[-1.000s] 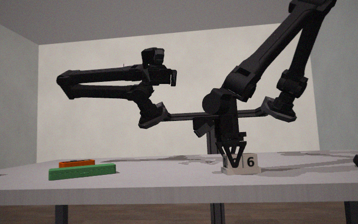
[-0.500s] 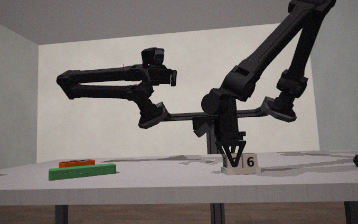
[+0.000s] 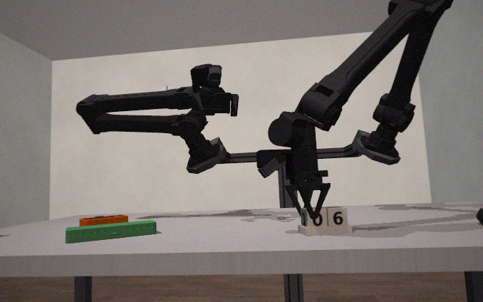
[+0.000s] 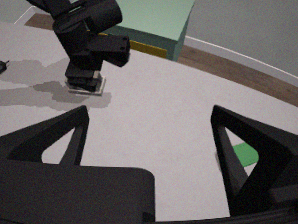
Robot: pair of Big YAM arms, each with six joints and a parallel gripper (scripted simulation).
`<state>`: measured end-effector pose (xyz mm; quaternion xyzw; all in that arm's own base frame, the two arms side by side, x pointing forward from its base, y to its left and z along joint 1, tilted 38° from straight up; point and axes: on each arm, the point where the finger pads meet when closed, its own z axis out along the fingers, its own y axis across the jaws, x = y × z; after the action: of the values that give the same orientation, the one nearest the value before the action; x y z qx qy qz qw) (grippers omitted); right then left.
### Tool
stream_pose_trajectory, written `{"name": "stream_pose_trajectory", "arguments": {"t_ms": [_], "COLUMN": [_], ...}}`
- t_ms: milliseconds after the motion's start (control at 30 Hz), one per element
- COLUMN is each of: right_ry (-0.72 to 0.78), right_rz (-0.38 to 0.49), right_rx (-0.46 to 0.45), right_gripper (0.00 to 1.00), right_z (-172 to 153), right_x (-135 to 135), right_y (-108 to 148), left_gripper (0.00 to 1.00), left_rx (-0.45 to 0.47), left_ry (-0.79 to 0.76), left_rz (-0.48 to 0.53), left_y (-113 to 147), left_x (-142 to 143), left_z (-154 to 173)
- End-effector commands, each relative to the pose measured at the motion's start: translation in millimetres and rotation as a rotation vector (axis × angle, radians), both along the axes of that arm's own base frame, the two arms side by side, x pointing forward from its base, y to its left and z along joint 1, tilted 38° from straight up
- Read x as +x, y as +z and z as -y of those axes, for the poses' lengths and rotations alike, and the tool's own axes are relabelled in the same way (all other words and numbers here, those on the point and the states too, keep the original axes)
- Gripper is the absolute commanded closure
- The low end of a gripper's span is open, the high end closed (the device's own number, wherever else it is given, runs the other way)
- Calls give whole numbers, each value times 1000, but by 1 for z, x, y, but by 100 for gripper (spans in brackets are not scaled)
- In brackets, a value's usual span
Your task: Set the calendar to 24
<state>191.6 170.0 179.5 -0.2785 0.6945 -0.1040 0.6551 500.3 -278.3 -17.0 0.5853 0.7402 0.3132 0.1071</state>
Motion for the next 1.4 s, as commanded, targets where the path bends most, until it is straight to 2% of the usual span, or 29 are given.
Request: {"name": "stream_pose_trajectory", "arguments": {"t_ms": [0,233,300,367,433,500,667,700,767,800,967,1033,1100,1133,1233,1367], "right_ry": [-1,-1,-1,-1,-1,-1,-1,-1,-1,-1,-1,-1,-1,-1,-1,-1], "right_rz": [0,0,0,0,0,0,0,0,0,0,0,0,0,0,0,0], "right_rx": [4,4,4,4,4,4,4,4,4,4,4,4,4,4,4,4], "right_gripper": [0,0,0,0,0,0,0,0,0,0,0,0,0,0,0,0], "right_z": [-1,-1,-1,-1,-1,-1,-1,-1,-1,-1,-1,-1,-1,-1,-1,-1], "right_x": [0,0,0,0,0,0,0,0,0,0,0,0,0,0,0,0], "right_y": [3,3,3,3,3,3,3,3,3,3,3,3,3,3,3,3], "left_gripper": [31,31,31,31,31,31,31,31,31,31,31,31,8,0,0,0], "left_rx": [-44,-39,-48,-48,-48,-53,-56,-25,-14,7,13,4,-43,-44,-120,-296], "left_ry": [-15,-16,-5,-5,6,-15,-15,-15,-4,-4,0,1,24,32,61,106], "left_rz": [51,43,56,56,56,61,59,27,15,-8,-14,-6,38,34,89,206], "left_y": [24,35,46,46,60,76,105,85,76,60,55,61,75,69,69,69], "left_x": [-6,-19,-4,-4,3,-11,-33,-40,-36,-39,-39,-38,-32,-36,-34,-34], "left_z": [20,25,22,22,17,36,46,39,28,24,19,20,19,13,10,3]}}
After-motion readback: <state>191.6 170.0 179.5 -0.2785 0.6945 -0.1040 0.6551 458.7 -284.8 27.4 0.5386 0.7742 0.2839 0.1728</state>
